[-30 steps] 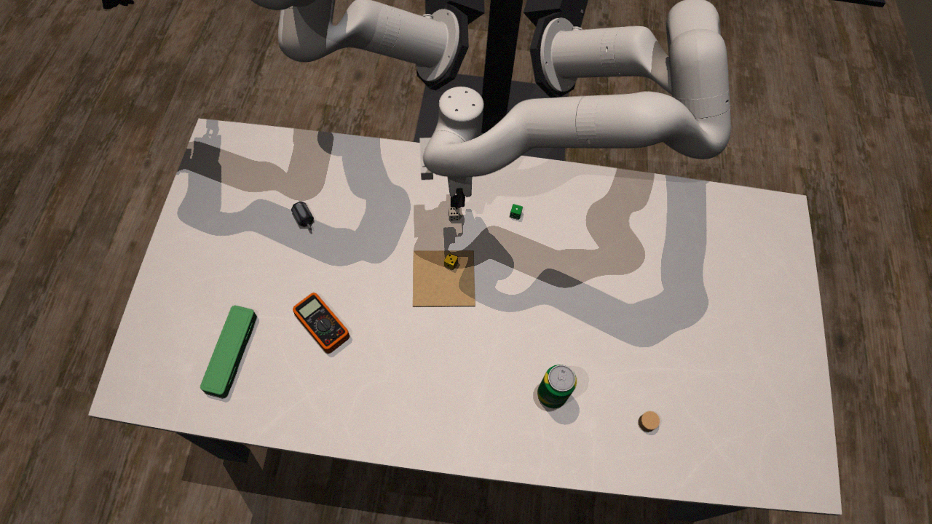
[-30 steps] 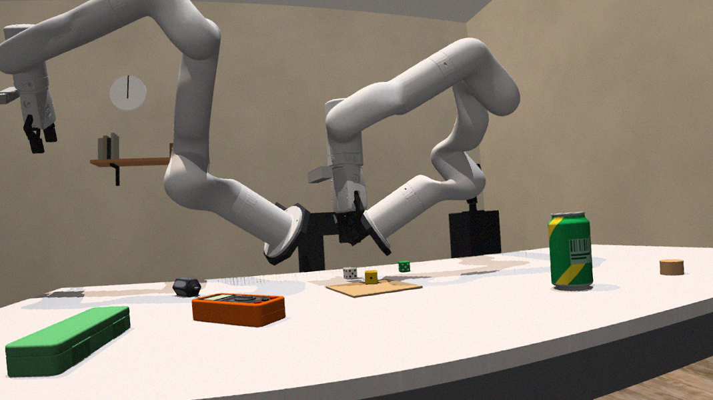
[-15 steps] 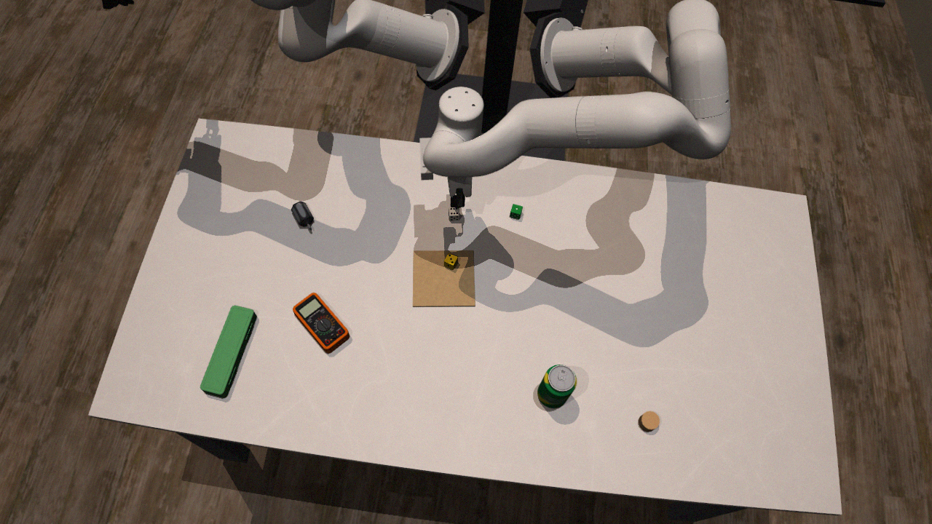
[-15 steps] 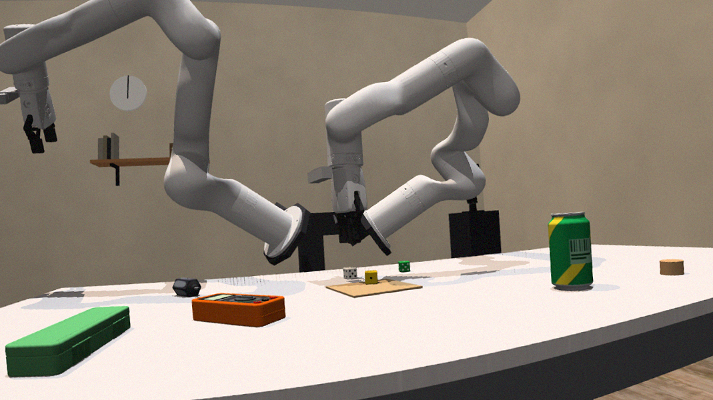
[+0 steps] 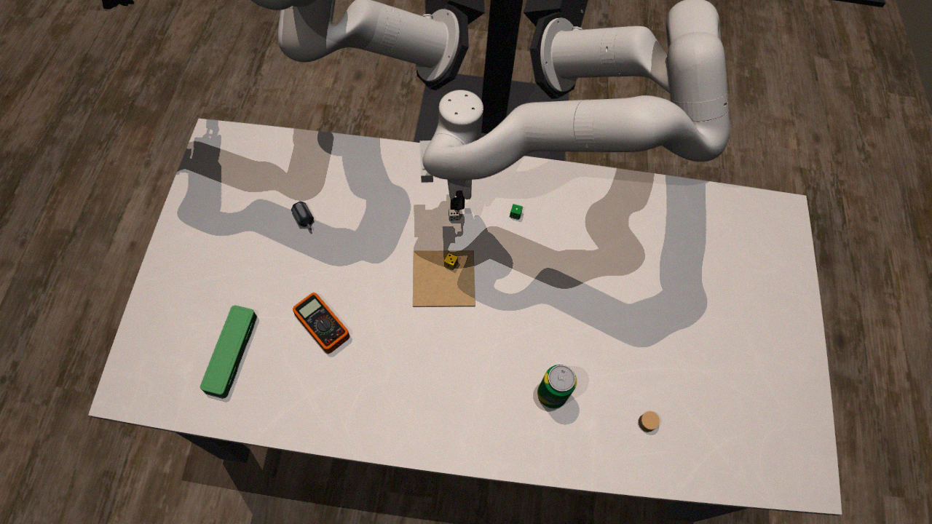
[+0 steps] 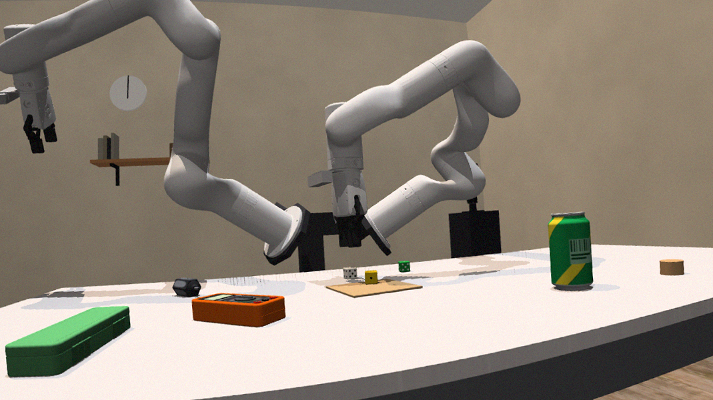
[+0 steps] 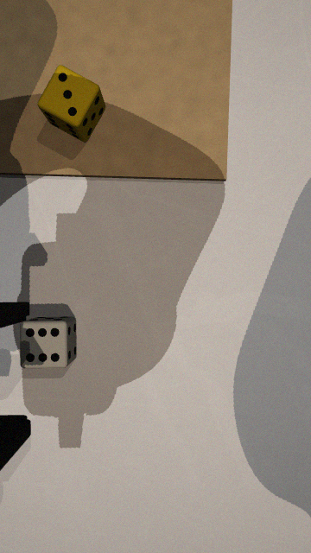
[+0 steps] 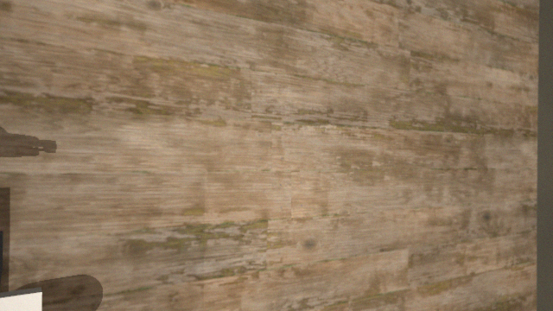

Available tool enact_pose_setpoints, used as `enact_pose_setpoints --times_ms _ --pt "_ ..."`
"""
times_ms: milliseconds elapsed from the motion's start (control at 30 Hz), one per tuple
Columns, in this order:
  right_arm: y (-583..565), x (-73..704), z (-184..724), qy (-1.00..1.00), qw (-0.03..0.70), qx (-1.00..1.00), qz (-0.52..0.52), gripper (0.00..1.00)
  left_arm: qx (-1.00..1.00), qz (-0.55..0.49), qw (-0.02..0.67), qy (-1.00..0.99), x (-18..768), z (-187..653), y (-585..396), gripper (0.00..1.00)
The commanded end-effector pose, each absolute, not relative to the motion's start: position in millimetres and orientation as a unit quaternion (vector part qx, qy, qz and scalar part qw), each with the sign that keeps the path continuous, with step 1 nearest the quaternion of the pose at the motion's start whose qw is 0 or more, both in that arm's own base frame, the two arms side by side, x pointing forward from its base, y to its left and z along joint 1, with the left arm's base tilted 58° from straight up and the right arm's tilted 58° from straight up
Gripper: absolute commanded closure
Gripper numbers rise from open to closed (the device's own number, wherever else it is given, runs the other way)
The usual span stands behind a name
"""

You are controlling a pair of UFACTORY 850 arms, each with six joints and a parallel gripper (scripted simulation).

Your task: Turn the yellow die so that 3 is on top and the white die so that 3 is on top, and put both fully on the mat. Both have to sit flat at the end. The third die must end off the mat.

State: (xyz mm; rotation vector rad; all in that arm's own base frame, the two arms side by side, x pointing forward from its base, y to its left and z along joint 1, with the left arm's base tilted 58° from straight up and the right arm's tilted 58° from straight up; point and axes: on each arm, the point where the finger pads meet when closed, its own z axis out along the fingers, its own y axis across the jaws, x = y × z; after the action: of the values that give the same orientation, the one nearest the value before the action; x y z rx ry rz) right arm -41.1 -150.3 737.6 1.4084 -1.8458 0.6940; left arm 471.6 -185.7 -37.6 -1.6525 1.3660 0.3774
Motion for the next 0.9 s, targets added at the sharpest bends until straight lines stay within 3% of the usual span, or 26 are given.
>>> enact_pose_setpoints --times_ms 0,867 --pt "-150 -41 738 -0.713 0.352 0.544 0.269 0.00 -0.673 0.153 0.464 0.556 474 -40 -182 0.57" --pt "-150 -41 738 -0.713 0.352 0.544 0.269 0.00 -0.673 0.153 0.464 0.556 484 -58 -156 0.57"
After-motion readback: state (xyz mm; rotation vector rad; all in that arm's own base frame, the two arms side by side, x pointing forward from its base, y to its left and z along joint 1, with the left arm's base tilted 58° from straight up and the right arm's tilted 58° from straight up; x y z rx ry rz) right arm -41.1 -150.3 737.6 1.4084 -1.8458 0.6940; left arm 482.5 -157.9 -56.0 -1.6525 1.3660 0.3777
